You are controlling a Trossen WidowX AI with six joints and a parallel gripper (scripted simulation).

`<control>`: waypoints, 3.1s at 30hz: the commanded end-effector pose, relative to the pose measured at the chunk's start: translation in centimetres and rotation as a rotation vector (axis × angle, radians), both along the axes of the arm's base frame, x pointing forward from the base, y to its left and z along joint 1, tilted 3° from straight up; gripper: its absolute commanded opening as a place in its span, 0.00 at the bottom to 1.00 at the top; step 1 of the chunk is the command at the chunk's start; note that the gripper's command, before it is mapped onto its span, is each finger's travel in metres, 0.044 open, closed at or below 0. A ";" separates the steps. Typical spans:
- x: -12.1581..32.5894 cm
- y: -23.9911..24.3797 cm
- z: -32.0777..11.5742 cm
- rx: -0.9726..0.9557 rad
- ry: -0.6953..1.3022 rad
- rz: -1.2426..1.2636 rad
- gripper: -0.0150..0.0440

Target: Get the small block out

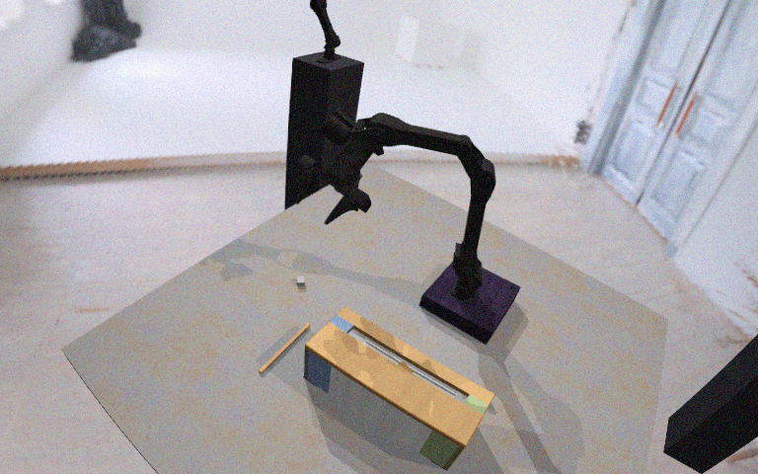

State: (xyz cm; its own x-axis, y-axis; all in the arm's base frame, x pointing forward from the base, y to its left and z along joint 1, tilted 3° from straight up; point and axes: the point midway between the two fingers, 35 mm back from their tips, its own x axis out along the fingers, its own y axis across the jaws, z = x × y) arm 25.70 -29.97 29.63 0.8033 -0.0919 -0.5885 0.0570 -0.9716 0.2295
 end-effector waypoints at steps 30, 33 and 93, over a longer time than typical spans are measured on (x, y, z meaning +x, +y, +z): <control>6.1 27.1 -14.2 -0.373 0.593 1.403 0.93; 6.1 27.1 -14.7 -0.373 0.593 1.403 0.93; 6.0 30.8 -21.1 -0.371 0.583 1.396 0.93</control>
